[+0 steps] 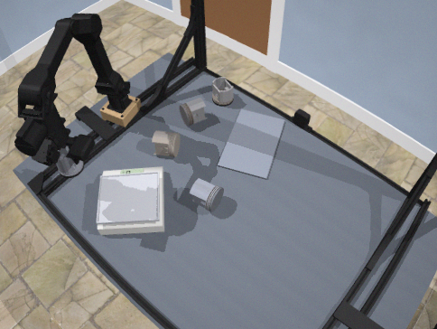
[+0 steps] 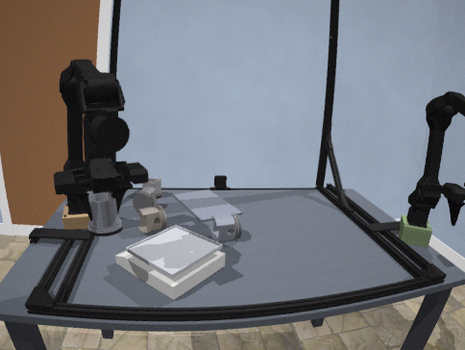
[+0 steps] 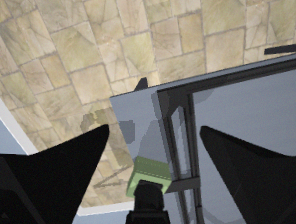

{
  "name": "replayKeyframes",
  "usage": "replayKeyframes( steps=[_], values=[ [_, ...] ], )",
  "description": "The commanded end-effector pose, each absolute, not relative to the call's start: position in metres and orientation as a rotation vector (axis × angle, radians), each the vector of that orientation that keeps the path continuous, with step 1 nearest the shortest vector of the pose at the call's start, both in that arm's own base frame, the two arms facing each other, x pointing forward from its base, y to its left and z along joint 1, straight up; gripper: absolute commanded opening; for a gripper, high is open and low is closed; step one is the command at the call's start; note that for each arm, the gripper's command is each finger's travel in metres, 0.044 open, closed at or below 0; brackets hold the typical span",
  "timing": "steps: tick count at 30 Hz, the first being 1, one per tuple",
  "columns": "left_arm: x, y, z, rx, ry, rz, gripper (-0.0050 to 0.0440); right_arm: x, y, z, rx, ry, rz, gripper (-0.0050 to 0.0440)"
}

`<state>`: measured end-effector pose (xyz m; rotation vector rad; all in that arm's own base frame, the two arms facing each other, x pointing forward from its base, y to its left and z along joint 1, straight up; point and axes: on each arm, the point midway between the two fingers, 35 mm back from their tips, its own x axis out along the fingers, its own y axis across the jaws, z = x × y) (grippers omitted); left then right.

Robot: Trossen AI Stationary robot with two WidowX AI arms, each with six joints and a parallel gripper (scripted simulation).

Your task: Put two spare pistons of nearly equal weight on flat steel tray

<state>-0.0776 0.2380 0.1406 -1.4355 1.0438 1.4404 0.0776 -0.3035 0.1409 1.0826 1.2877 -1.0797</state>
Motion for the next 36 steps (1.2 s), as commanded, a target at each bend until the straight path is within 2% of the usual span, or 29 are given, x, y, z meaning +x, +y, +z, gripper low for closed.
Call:
replayKeyframes(
  steps=[1,11,36],
  values=[
    [-0.077,0.238,0.141,-1.436,1.044,1.436,0.044,0.063,-0.317,0.143,1.08,1.28,-1.084,0.0158],
    [-0.077,0.238,0.141,-1.436,1.044,1.436,0.044,0.055,-0.323,0.141,1.167,1.388,-1.03,0.0158],
    [-0.077,0.238,0.141,-1.436,1.044,1.436,0.044,0.054,-0.321,0.103,1.169,1.39,-1.029,0.0158]
  ],
)
